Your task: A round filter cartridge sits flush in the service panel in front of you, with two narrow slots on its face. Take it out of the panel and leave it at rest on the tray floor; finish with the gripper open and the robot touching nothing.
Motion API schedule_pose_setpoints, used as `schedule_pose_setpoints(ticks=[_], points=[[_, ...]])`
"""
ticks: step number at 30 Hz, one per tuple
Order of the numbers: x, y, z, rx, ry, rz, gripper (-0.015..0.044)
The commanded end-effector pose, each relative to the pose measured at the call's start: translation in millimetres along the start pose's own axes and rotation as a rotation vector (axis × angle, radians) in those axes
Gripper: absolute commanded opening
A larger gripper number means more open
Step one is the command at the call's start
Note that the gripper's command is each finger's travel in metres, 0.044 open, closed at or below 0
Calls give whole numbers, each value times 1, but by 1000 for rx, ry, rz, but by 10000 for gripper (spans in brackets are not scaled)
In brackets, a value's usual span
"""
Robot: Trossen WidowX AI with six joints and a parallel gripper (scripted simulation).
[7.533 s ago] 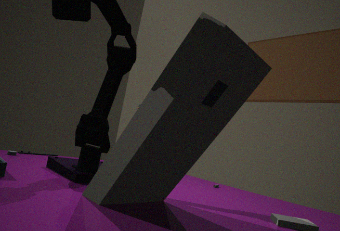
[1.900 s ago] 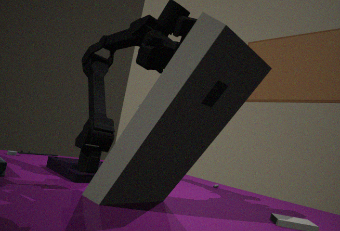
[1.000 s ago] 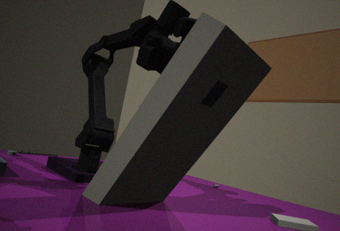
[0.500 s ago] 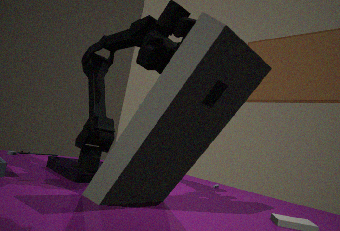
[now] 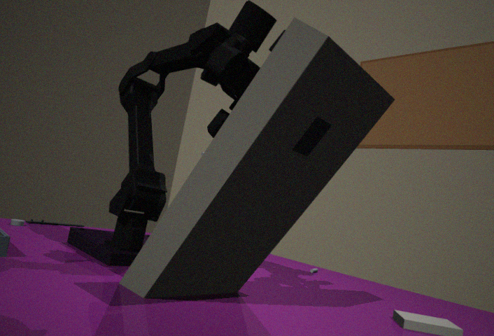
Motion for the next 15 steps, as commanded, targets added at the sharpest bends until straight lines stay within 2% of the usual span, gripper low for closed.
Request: schedule_pose_setpoints(ticks=[1, 15], points=[[1, -8, 1, -3, 141, 0, 0], [1, -9, 1, -3, 629, -1, 0]])
Point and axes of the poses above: the point midway between the two fingers, 35 mm back from their tips, its own y axis back along the fingers, its own x axis across the jaws, z = x × y, the point moved 7 cm from there along y, back along the fingers, and after that the axes turned 3 degrees about y, right-handed, at the moved point
